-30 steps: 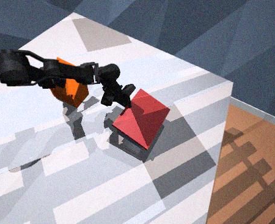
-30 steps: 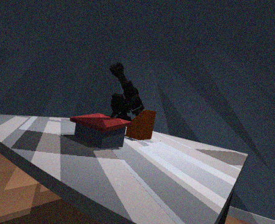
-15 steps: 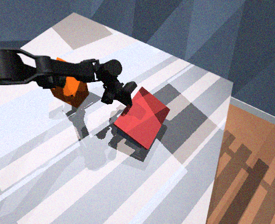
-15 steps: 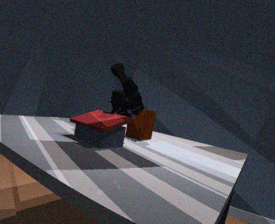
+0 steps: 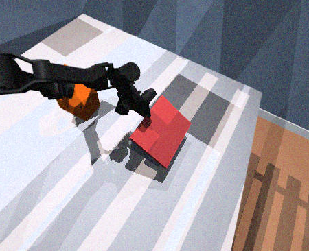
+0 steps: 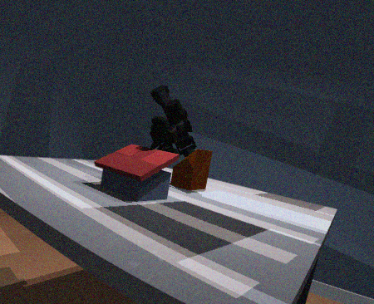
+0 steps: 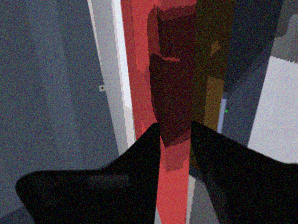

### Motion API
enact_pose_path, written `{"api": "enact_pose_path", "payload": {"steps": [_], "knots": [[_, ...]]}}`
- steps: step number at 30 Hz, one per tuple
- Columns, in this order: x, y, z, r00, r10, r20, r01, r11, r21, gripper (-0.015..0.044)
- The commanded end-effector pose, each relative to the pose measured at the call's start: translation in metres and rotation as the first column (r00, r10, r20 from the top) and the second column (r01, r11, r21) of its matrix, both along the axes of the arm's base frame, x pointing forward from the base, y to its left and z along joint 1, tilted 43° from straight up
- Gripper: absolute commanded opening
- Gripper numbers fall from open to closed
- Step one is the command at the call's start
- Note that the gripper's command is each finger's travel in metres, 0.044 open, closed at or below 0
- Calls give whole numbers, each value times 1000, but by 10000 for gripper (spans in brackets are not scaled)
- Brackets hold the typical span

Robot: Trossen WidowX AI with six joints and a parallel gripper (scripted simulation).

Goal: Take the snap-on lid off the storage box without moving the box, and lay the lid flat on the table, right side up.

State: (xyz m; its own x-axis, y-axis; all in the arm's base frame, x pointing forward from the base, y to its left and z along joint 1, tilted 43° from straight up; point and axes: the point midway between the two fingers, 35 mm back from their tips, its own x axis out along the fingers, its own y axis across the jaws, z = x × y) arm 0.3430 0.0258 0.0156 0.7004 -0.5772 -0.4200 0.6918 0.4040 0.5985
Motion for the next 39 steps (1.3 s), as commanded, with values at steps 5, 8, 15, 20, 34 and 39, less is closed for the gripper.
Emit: {"api": "enact_pose_path", "payload": {"steps": [5, 8, 15, 20, 34, 39], "knots": [[9, 10, 13, 1000, 5, 18, -6, 1000, 11, 0], [12, 12, 16, 1000, 5, 19, -6, 1000, 11, 0], [19, 17, 24, 1000, 5, 19, -6, 1000, 11, 0], [25, 21, 29, 1000, 5, 19, -6, 1000, 11, 0], [36, 31, 43, 1000, 5, 19, -6, 1000, 12, 0], [37, 35, 48, 1000, 5, 19, -6, 1000, 12, 0]]}}
